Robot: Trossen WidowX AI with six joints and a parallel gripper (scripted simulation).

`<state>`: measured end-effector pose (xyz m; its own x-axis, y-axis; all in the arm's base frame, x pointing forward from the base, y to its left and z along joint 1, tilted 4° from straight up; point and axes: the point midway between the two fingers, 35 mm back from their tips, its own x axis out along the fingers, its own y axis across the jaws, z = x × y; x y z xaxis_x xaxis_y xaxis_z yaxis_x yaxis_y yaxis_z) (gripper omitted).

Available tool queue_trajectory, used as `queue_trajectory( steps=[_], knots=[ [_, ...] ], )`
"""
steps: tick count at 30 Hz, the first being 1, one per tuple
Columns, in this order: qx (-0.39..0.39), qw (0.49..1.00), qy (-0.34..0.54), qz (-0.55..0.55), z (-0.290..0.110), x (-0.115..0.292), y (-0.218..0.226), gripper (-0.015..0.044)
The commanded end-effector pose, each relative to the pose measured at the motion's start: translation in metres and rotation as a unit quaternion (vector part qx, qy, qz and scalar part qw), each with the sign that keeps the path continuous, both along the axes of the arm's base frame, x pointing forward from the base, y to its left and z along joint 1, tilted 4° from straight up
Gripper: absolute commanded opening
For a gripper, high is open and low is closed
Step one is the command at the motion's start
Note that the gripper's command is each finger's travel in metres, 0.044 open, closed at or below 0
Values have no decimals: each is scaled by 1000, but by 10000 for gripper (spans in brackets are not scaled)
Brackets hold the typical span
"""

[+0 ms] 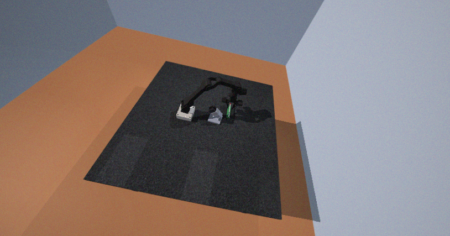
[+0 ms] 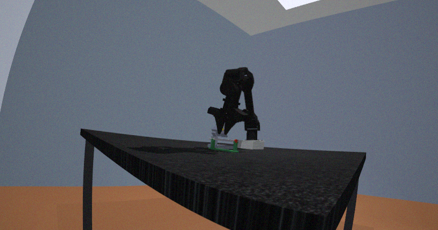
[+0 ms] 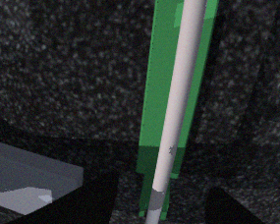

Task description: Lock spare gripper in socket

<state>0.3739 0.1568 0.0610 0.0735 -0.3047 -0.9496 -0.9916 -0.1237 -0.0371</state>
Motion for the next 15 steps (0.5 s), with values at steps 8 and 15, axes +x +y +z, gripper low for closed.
queue_trajectory(
  steps=[8, 15],
  knots=[
    [0, 1000, -2, 1, -18, 2, 0, 180],
    [0, 1000, -2, 1, -30, 2, 0, 180]
  ],
)
